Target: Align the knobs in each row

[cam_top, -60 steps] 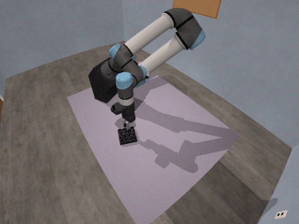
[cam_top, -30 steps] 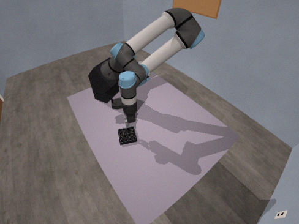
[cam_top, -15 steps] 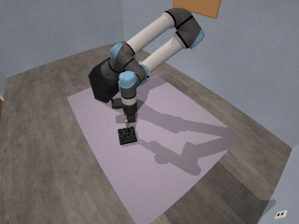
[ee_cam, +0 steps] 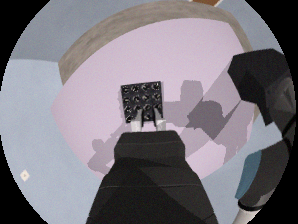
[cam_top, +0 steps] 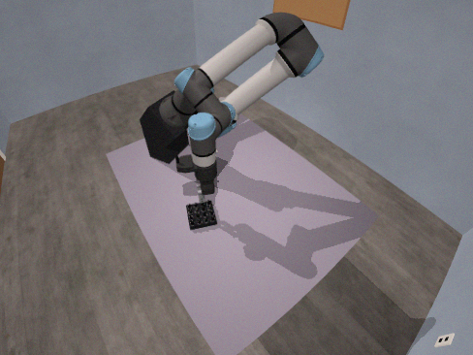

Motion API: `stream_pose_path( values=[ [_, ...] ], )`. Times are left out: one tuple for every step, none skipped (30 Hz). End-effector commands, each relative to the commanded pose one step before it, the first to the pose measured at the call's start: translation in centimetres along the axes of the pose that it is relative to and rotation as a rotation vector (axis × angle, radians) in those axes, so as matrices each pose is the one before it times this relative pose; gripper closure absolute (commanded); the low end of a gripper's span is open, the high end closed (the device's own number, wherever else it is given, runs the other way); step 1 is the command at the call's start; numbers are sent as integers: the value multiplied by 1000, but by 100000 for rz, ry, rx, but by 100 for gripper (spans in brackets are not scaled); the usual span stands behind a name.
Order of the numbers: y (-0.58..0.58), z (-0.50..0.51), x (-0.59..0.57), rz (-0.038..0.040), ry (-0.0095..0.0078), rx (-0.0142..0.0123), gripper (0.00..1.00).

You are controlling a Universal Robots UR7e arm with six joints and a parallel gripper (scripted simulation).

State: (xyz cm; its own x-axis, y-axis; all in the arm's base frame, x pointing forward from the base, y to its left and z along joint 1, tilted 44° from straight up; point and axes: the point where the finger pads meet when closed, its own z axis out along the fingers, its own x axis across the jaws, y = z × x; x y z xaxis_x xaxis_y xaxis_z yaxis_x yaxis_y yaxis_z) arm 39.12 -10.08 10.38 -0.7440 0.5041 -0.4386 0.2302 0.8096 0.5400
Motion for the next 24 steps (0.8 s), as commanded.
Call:
stream_pose_path(
  values=[
    [-5,-19,-28,-42,-55,27,54],
    [0,0,0,0,0,0,54],
    [0,0,0,0,0,0,54],
    [0,0,0,0,0,0,54],
    [0,0,0,0,0,0,54],
    [0,0,0,0,0,0,54],
    [0,0,0,0,0,0,54],
    [0,1,0,0,0,0,54],
    [0,0,0,0,0,0,54],
    [0,0,0,0,0,0,54],
    [0,2,0,0,0,0,54],
    [0,4,0,0,0,1,54],
    [0,8,0,1,0,1,54],
    [0,12,0,1,1,2,54],
    [0,17,-1,1,1,3,54],
    [0,22,-1,2,1,3,54],
    [0,28,-1,2,1,4,54],
    [0,35,-1,2,2,5,54],
    [0,42,-1,3,2,6,54],
    [1,49,-1,3,2,7,54],
    [1,56,-1,4,2,8,54],
    [1,63,-1,4,2,8,54],
    [2,70,-1,5,2,9,54],
    [2,78,-2,4,2,7,54]
  ],
)
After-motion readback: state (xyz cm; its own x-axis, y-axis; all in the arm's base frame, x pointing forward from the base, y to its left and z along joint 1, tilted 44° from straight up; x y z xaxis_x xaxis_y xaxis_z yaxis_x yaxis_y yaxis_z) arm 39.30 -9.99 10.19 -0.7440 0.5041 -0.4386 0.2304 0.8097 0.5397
